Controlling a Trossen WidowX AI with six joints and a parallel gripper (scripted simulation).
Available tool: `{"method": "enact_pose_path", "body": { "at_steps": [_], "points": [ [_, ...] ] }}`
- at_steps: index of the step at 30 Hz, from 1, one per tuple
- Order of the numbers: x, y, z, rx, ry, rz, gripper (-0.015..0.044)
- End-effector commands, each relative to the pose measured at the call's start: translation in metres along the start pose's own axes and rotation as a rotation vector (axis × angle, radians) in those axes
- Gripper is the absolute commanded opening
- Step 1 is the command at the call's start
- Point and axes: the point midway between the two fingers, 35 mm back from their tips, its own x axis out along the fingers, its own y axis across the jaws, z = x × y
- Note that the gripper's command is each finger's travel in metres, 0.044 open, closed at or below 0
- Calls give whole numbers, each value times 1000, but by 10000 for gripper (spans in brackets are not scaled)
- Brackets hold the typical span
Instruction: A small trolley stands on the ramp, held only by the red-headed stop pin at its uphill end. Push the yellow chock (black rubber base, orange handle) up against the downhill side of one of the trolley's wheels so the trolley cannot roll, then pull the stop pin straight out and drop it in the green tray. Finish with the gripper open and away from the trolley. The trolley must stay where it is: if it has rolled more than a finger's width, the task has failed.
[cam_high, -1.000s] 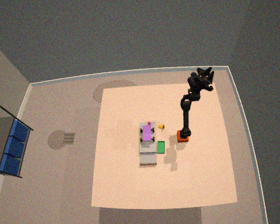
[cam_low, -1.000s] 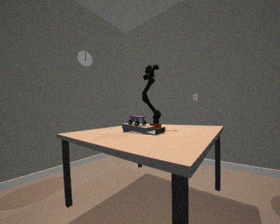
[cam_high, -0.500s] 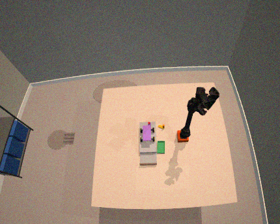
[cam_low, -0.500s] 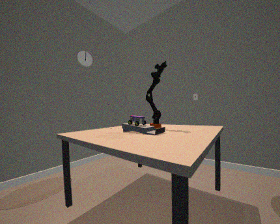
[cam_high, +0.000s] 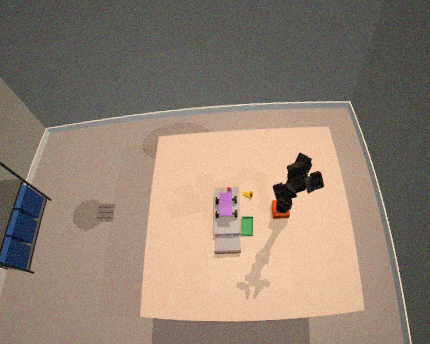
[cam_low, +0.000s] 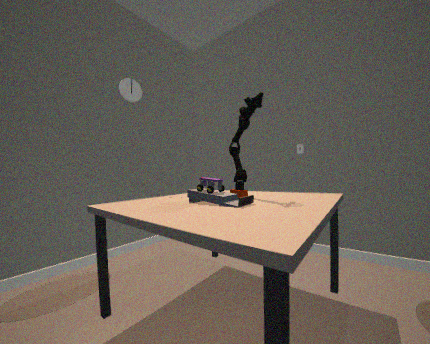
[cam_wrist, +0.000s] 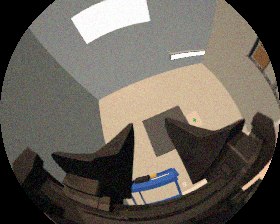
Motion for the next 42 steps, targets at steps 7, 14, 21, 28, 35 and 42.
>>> {"method": "enact_pose_path", "body": {
  "at_steps": [7, 14, 21, 28, 35, 42],
  "points": [
    [-16, -113, -36, -325, 162, -352, 190],
    [-60, -201, -49, -565, 349, -618, 190],
    [-130, -280, -52, -743, 590, -882, 190],
    [-224, -337, -52, -852, 918, -1108, 190],
    [-330, -363, -52, -847, 1294, -1259, 190],
    [-432, -355, -57, -713, 1670, -1305, 190]
  ]
}}
